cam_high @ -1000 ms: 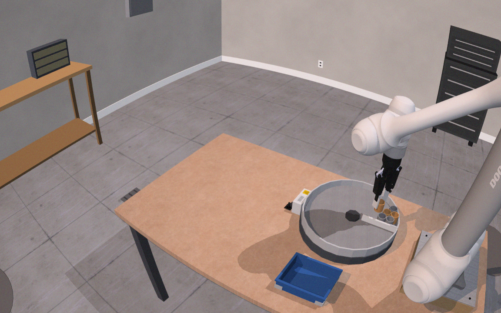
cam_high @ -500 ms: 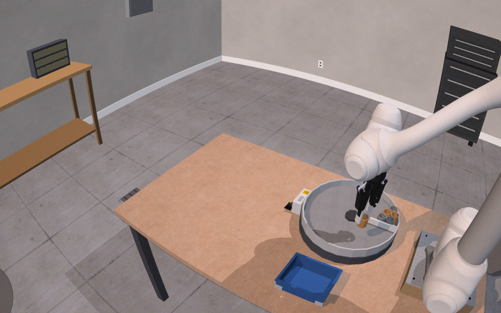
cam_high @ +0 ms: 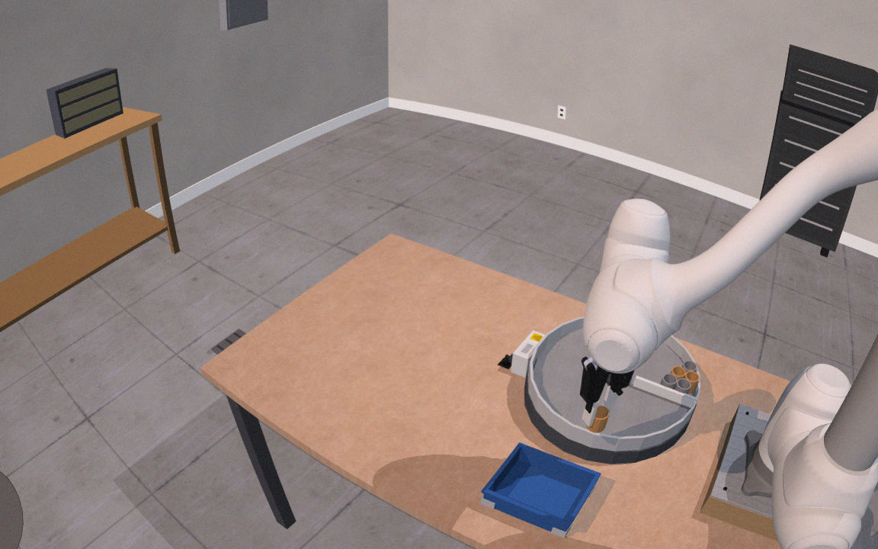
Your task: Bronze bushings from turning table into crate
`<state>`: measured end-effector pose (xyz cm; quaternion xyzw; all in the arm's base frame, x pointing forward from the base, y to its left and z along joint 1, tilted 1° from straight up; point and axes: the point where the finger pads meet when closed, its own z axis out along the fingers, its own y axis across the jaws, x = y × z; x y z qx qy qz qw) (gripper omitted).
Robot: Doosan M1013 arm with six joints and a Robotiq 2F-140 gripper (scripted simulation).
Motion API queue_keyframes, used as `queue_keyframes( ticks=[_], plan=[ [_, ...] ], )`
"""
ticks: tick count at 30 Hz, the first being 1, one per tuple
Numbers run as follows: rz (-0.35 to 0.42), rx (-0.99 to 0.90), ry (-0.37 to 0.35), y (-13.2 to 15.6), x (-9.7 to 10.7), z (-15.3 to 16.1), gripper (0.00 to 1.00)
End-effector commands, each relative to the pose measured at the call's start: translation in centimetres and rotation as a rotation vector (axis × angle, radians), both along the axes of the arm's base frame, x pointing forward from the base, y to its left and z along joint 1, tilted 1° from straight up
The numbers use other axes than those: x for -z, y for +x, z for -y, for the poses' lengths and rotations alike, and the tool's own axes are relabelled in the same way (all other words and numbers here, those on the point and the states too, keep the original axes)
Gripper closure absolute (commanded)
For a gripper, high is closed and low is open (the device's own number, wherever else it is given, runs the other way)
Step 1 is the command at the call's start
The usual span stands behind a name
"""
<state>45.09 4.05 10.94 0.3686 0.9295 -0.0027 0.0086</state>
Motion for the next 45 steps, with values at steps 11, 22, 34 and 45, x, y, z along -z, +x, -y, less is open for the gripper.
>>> queue_keyframes(
  ticks=[11, 22, 34, 45],
  plan=[
    [-0.001, 0.002, -0.004, 4.9, 0.1, -9.5, 1.00],
    [-0.001, 0.002, -0.004, 5.9, 0.1, -11.6, 1.00],
    [-0.001, 0.002, -0.004, 6.0, 0.1, -11.7, 1.00],
    [-0.001, 0.002, -0.004, 6.0, 0.1, -11.7, 1.00]
  ],
)
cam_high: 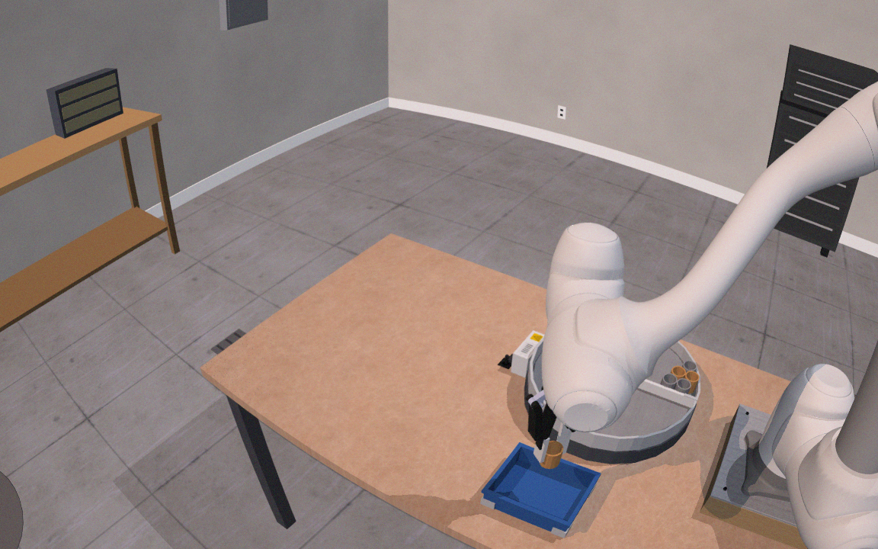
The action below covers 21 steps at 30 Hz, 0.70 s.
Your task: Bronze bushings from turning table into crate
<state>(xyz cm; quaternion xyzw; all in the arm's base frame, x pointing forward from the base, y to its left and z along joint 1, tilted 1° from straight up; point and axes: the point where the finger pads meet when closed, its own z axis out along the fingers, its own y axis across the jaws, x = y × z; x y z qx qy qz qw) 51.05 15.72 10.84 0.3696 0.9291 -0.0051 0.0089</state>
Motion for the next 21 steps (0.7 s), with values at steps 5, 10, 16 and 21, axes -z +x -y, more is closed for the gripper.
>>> queue_keyframes(
  ticks=[5, 10, 16, 21],
  plan=[
    [0.000, 0.000, 0.000, 0.0, 0.0, 0.0, 1.00],
    [0.000, 0.000, 0.000, 0.0, 0.0, 0.0, 1.00],
    [0.000, 0.000, 0.000, 0.0, 0.0, 0.0, 1.00],
    [0.000, 0.000, 0.000, 0.0, 1.5, 0.0, 1.00]
  ],
)
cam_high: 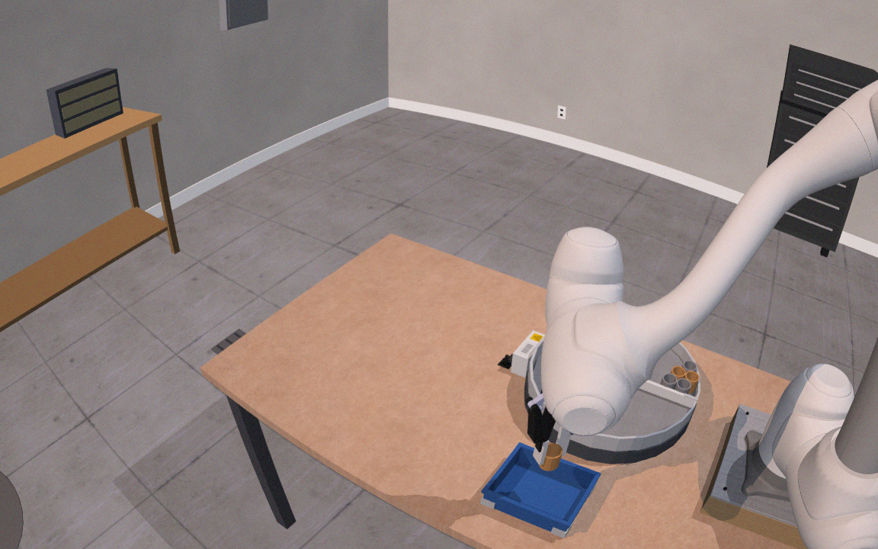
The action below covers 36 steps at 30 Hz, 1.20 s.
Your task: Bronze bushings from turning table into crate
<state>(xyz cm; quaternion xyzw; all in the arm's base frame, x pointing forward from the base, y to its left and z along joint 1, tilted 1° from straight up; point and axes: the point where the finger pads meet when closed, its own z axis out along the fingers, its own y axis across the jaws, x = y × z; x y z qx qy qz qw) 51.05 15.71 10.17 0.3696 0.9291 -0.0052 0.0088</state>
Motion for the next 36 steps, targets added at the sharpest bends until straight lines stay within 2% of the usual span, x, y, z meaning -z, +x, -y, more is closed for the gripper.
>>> queue_keyframes(
  ticks=[1, 4, 9, 13, 36],
  plan=[
    [0.000, 0.000, 0.000, 0.0, 1.4, 0.0, 1.00],
    [0.000, 0.000, 0.000, 0.0, 1.9, 0.0, 1.00],
    [0.000, 0.000, 0.000, 0.1, 4.7, 0.0, 1.00],
    [0.000, 0.000, 0.000, 0.1, 5.9, 0.1, 1.00],
    [0.000, 0.000, 0.000, 0.1, 6.0, 0.1, 1.00]
  ],
)
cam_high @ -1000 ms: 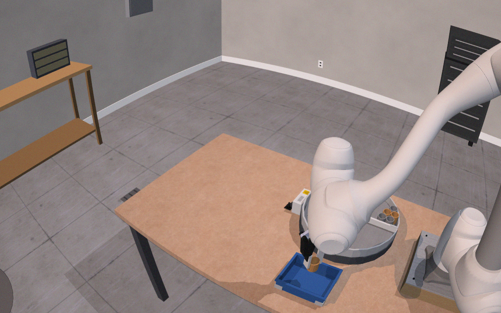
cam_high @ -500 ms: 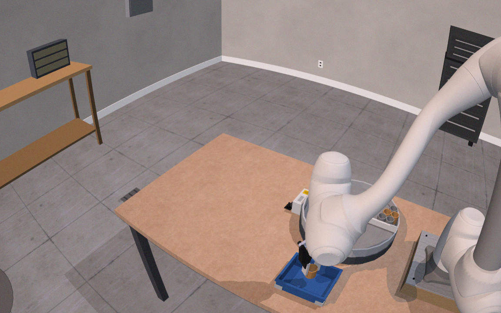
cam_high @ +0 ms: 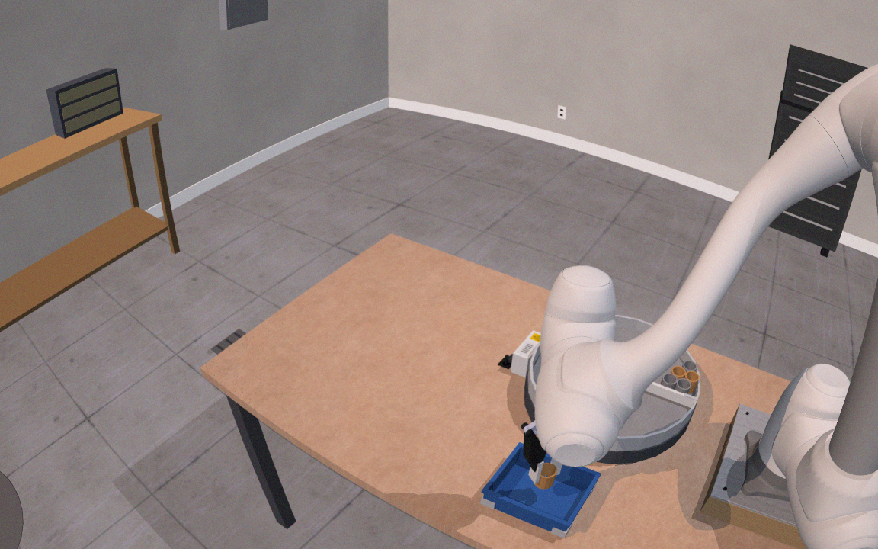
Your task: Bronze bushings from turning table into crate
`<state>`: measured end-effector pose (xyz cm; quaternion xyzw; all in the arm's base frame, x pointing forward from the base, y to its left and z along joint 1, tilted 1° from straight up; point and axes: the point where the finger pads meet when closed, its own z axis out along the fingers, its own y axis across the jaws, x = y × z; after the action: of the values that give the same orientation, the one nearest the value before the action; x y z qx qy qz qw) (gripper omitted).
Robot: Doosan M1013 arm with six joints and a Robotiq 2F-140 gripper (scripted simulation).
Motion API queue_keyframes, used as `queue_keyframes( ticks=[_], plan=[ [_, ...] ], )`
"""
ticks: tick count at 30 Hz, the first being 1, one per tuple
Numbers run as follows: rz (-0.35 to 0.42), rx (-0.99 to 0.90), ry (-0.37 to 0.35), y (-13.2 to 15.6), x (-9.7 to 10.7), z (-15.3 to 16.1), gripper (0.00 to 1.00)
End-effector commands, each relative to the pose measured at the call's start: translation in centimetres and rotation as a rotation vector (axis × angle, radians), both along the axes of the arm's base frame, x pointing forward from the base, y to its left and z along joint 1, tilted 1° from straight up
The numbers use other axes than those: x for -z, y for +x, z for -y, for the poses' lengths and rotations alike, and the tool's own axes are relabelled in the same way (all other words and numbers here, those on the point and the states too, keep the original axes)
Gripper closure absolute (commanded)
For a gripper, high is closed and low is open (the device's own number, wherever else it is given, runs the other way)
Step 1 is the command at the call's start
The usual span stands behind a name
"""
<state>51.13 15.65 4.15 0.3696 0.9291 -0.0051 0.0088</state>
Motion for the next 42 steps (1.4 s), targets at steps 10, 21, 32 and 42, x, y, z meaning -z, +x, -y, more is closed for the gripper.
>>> queue_keyframes(
  ticks=[10, 21, 32, 42],
  plan=[
    [0.000, 0.000, 0.000, 0.0, 0.0, 0.0, 1.00],
    [0.000, 0.000, 0.000, 0.0, 0.1, 0.0, 1.00],
    [0.000, 0.000, 0.000, 0.0, 1.2, 0.0, 1.00],
    [0.000, 0.000, 0.000, 0.0, 2.7, 0.0, 1.00]
  ],
)
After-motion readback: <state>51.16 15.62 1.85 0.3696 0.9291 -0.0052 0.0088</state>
